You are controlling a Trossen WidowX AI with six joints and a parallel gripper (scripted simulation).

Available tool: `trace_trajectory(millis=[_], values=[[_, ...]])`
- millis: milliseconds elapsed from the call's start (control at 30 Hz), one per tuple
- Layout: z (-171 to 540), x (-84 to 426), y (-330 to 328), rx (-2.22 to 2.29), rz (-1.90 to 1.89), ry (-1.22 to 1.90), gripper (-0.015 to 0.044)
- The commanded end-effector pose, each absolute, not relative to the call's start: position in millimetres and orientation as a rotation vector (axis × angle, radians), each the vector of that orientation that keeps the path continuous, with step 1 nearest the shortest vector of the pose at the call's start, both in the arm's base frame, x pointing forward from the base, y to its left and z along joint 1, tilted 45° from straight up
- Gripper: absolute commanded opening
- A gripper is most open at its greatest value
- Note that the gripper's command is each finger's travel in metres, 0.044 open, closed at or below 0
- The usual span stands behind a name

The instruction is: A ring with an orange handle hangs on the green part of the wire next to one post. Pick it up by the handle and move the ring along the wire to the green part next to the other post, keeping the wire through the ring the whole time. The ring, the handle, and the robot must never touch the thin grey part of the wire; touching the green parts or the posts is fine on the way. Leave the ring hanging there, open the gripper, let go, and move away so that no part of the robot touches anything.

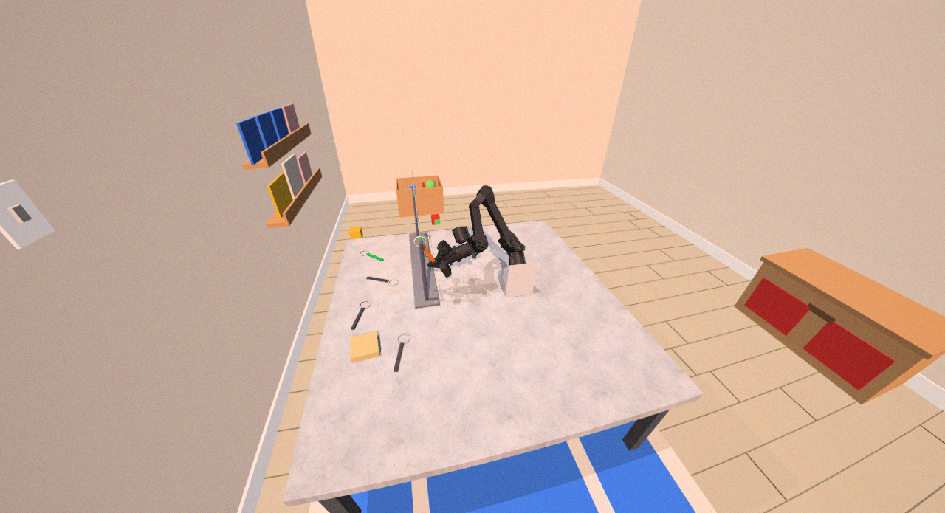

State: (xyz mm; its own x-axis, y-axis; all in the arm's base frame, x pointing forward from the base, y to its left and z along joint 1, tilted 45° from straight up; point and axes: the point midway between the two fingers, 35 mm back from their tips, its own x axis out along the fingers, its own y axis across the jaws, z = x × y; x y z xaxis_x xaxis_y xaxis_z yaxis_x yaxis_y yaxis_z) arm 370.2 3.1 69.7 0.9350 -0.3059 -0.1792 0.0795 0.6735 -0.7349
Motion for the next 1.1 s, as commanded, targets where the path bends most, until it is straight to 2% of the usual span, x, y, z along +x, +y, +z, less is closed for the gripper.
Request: trace_trajectory(millis=[0,333,733,1067], values=[[69.7,370.2,3.1,-0.806,-0.221,0.300,-0.0097],[70.2,368.3,4.0,-0.806,-0.220,0.301,0.0160],[77.1,325.5,18.2,-0.808,-0.216,0.304,0.0160],[77.3,322.8,18.7,-0.808,-0.215,0.304,0.0160]])
